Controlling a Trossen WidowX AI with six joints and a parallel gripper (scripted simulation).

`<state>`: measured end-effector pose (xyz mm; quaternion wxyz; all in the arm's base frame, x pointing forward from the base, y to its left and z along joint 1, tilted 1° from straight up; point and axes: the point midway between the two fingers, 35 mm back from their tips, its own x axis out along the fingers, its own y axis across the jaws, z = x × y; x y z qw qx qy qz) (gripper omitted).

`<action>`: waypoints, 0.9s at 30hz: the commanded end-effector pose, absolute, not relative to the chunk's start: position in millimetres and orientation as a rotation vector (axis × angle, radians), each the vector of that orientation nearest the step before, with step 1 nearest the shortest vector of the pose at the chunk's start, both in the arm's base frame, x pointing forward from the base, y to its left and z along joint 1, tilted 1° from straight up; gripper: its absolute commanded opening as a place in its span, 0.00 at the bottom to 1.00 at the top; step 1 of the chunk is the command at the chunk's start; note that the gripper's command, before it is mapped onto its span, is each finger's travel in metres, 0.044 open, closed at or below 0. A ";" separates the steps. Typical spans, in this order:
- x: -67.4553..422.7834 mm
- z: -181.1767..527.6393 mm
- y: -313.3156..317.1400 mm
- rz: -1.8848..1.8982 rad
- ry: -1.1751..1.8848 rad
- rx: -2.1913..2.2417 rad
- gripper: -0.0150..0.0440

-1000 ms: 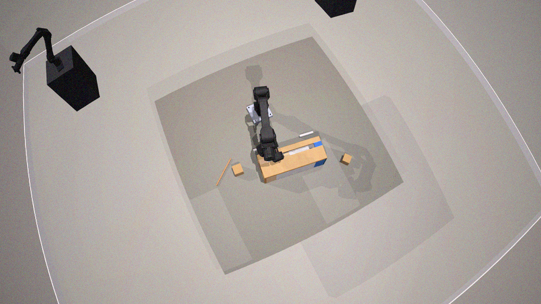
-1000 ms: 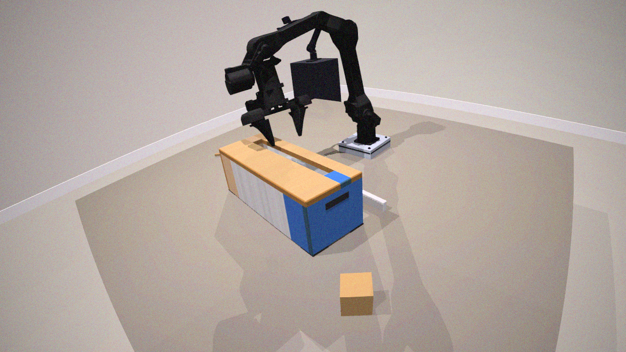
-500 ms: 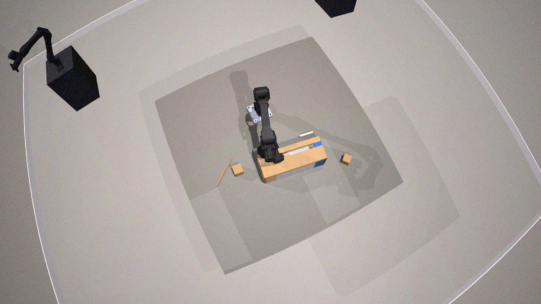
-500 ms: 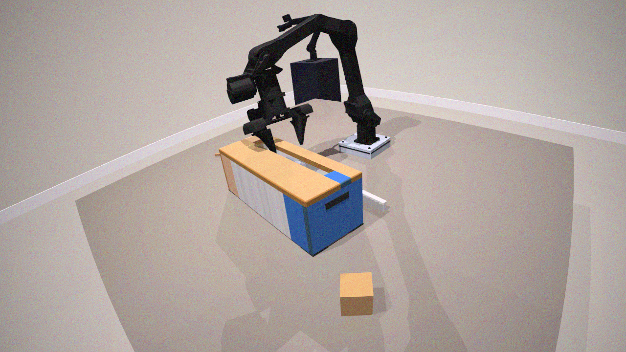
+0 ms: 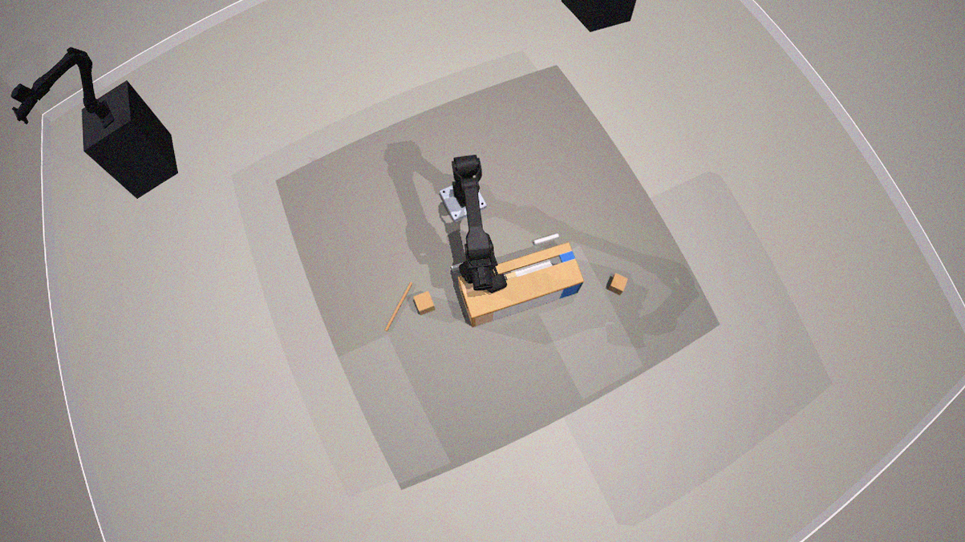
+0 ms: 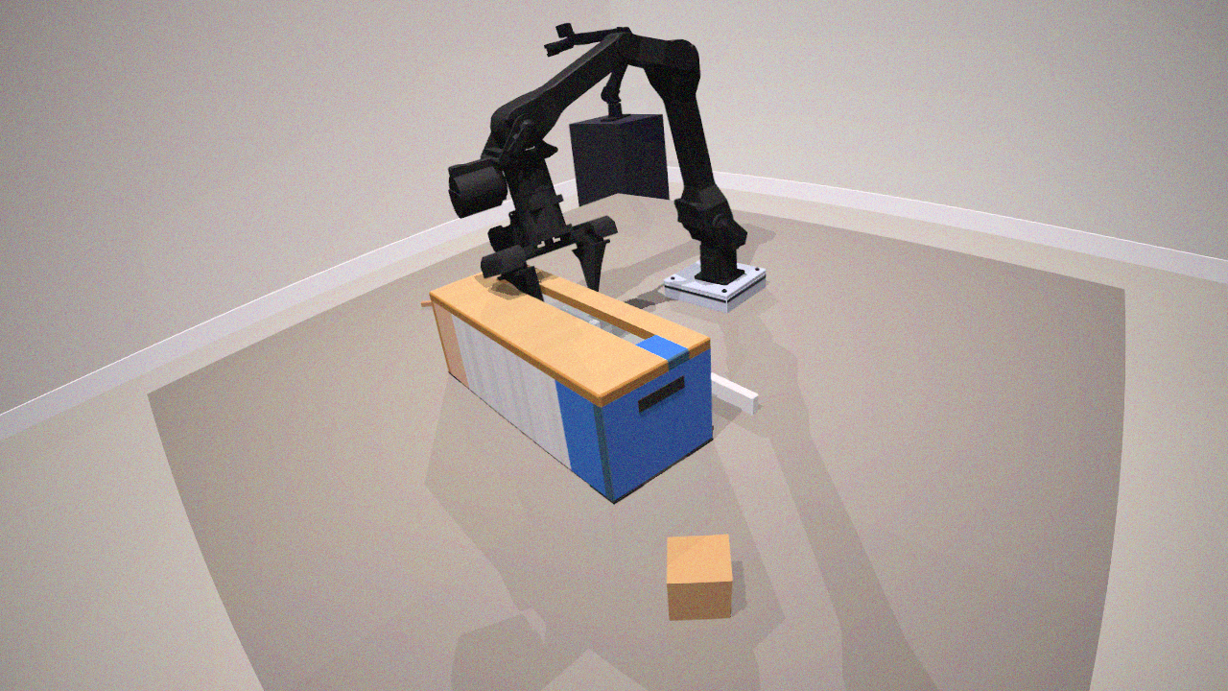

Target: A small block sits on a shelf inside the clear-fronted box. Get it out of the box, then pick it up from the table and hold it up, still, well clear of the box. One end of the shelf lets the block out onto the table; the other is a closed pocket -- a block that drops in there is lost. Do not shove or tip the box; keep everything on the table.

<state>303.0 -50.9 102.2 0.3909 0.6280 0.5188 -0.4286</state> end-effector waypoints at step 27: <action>314.7 102.4 20.3 -1.085 1.322 1.600 0.93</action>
